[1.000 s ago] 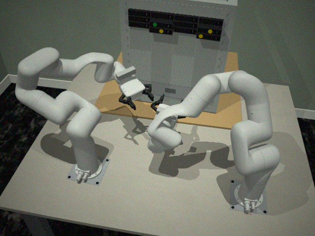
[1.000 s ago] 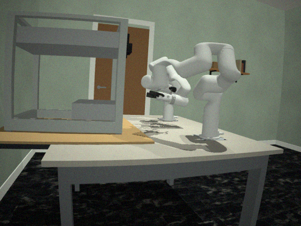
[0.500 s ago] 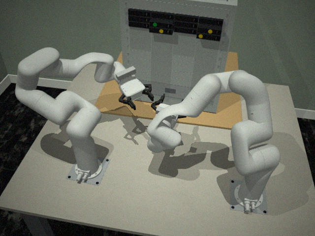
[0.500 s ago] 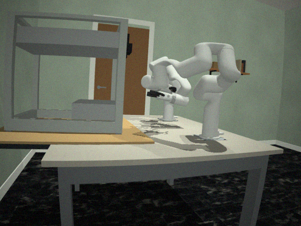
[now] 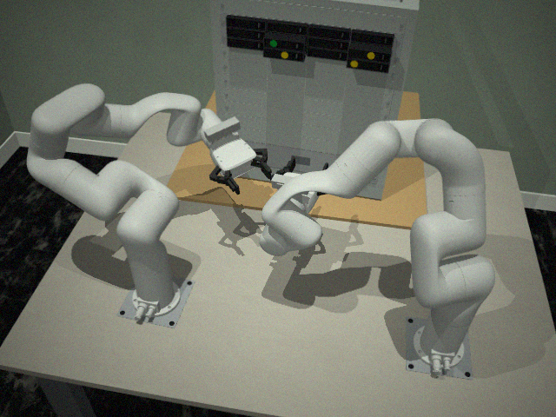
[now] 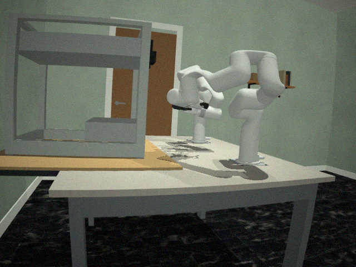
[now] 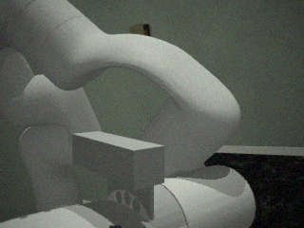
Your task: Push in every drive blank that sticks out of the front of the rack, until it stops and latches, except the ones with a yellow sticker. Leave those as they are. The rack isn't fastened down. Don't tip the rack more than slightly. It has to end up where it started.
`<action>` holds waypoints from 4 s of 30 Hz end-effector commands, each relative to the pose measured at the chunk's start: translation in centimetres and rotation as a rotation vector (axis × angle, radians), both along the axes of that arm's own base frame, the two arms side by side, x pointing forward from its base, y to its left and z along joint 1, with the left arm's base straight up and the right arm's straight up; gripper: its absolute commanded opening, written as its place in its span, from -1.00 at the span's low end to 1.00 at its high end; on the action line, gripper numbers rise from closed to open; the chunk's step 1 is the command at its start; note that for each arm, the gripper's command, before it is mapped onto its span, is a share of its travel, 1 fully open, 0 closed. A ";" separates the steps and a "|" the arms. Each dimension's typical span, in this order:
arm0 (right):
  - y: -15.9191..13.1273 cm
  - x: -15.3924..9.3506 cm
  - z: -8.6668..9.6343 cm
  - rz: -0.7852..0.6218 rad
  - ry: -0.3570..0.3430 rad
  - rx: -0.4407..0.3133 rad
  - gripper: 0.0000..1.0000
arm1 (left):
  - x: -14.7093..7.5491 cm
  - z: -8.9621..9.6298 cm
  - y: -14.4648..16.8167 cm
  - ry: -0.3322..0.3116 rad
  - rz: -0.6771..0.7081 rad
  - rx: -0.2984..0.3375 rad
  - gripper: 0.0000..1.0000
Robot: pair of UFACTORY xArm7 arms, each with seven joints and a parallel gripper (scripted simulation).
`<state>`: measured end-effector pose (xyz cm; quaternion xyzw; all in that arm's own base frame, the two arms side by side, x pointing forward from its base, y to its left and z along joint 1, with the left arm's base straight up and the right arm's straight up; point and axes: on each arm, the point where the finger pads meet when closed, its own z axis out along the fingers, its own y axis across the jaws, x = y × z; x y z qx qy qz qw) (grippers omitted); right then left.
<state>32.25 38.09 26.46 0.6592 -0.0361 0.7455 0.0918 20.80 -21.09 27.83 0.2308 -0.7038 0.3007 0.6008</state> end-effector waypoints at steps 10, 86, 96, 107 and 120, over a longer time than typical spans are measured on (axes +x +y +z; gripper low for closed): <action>-1.4 1.6 4.8 -0.089 0.135 -0.313 1.00 | 0.0 0.1 0.0 -0.002 0.000 0.000 1.00; 0.3 -5.1 24.7 0.000 0.278 -1.478 1.00 | 0.0 0.1 0.0 -0.002 0.000 0.000 1.00; 0.3 -5.1 24.7 0.000 0.278 -1.478 1.00 | 0.0 0.1 0.0 -0.002 0.000 0.000 1.00; -0.9 -4.1 24.9 0.000 0.278 -1.478 1.00 | 0.0 0.1 0.0 -0.002 0.000 0.000 1.00; -4.2 -1.4 25.5 0.000 0.278 -1.478 1.00 | 0.0 0.1 0.0 -0.002 0.000 0.000 1.00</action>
